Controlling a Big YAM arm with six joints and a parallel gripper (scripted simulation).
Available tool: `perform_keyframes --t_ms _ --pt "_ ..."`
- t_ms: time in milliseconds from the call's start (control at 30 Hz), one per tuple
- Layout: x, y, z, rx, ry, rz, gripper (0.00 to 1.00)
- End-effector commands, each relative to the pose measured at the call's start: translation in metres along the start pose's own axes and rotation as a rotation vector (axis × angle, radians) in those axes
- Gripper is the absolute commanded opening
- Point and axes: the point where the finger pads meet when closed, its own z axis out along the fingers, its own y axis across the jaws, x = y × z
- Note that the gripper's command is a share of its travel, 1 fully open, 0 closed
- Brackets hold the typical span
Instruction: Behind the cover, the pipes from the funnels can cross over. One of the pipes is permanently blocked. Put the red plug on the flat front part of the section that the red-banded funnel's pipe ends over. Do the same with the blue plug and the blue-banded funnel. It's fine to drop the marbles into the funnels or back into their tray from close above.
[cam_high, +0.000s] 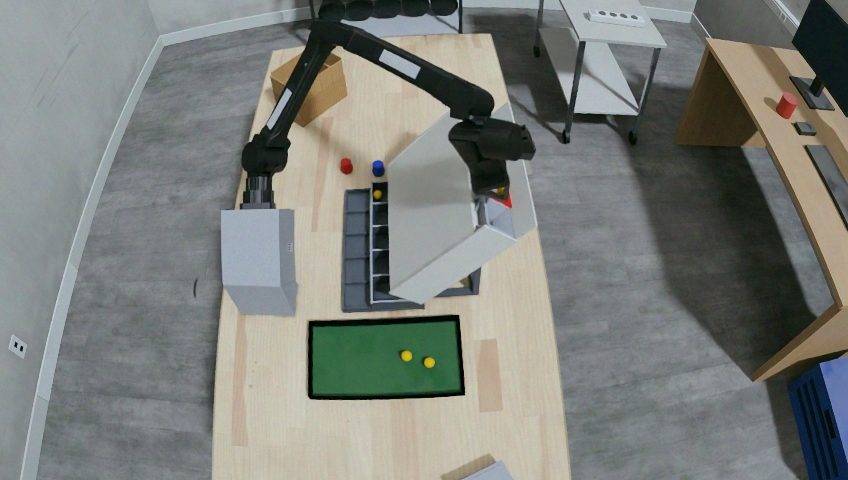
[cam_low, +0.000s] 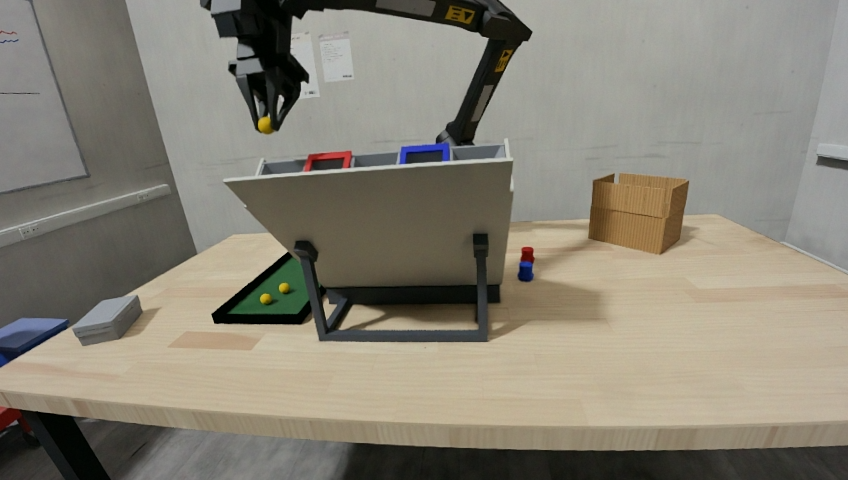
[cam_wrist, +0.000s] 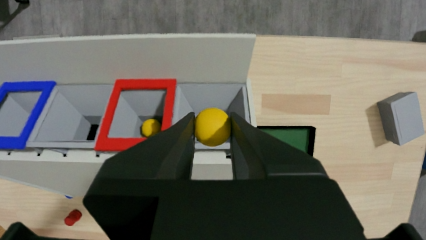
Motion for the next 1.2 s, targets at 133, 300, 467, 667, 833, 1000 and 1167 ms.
perform_keyframes --t_ms 133,300,467,667,833,1000,1167 --pt "0.003 0.003 0.011 0.005 -0.011 -0.017 0.0" --pt "0.003 0.004 0.012 0.005 -0.012 -0.014 0.0" --pt "0.003 0.006 0.014 0.006 -0.013 -0.01 0.0" --pt "0.003 0.007 0.017 0.006 -0.015 -0.005 0.0" --pt "0.002 0.008 0.017 0.007 -0.015 -0.003 0.0" --pt "0.001 0.01 0.017 0.007 -0.016 0.002 0.0" --pt "0.0 0.011 0.018 0.008 -0.017 0.006 0.0"
